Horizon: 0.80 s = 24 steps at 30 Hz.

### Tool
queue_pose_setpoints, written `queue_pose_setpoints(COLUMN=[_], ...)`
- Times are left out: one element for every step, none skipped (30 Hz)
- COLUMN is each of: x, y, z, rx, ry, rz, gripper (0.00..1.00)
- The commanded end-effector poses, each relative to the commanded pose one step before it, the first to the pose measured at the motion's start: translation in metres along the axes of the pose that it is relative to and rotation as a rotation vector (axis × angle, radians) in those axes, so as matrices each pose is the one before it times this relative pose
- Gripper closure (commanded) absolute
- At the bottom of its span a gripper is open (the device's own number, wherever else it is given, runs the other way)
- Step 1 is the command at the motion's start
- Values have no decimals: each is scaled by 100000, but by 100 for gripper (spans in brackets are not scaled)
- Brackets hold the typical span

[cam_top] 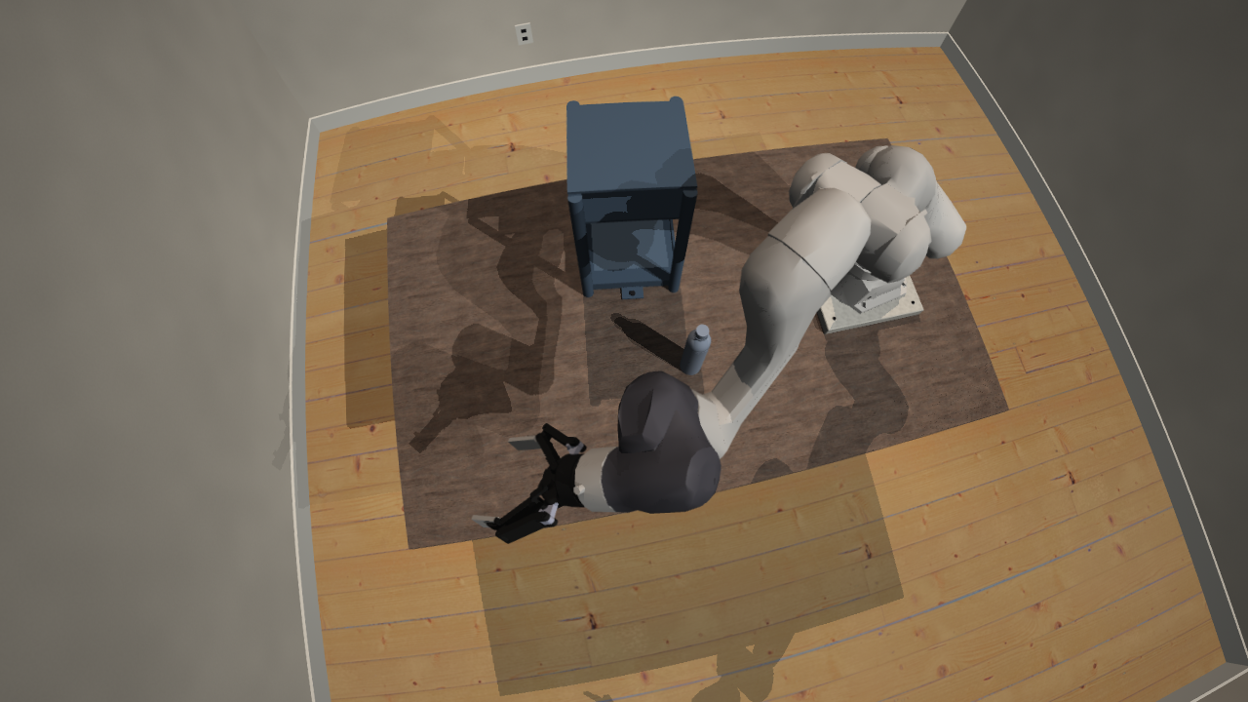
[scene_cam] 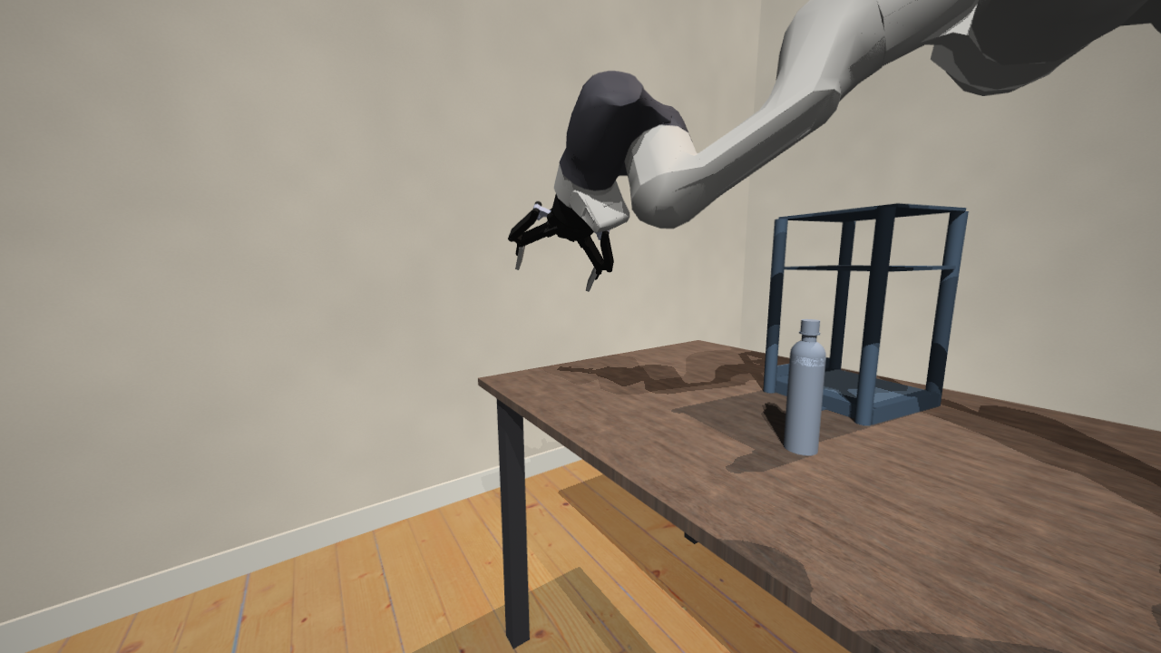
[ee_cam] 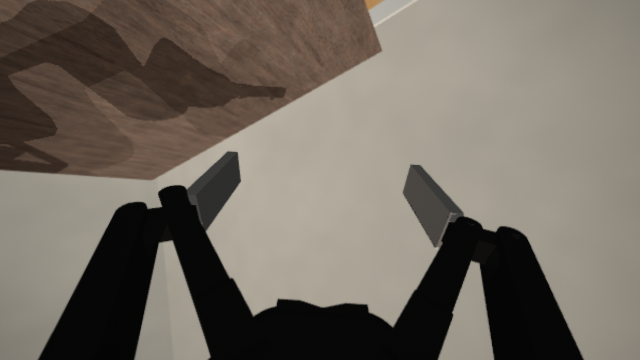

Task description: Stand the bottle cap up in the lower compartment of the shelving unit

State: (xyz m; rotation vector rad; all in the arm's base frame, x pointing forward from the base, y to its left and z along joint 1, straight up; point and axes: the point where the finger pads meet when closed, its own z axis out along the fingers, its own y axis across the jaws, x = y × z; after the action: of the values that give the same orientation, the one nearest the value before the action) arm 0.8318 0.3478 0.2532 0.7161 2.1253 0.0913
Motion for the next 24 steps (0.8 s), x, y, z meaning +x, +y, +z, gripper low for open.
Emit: queue_pose_setpoints(x=[-560, 0, 0, 0, 0, 0, 0, 0, 0, 0, 0, 0, -1612, 0, 0, 0, 0, 0, 0, 0, 0, 0, 0, -1669], y=[72, 0, 0, 0, 0, 0, 0, 0, 0, 0, 0, 0, 433, 0, 0, 0, 0, 0, 0, 0, 0, 0, 0, 338], z=[-328, 0, 0, 0, 0, 0, 0, 0, 0, 0, 0, 0, -1131, 0, 0, 0, 0, 0, 0, 0, 0, 0, 0, -1109], rx=[386, 0, 0, 0, 0, 0, 0, 0, 0, 0, 0, 0, -77, 0, 0, 0, 0, 0, 0, 0, 0, 0, 0, -47], ry=[-96, 0, 0, 0, 0, 0, 0, 0, 0, 0, 0, 0, -281, 0, 0, 0, 0, 0, 0, 0, 0, 0, 0, -326], rz=[-1473, 0, 0, 0, 0, 0, 0, 0, 0, 0, 0, 0, 371, 0, 0, 0, 0, 0, 0, 0, 0, 0, 0, 475], gripper=[0, 0, 0, 0, 0, 0, 0, 0, 0, 0, 0, 0, 0, 0, 0, 0, 0, 0, 0, 0, 0, 0, 0, 0])
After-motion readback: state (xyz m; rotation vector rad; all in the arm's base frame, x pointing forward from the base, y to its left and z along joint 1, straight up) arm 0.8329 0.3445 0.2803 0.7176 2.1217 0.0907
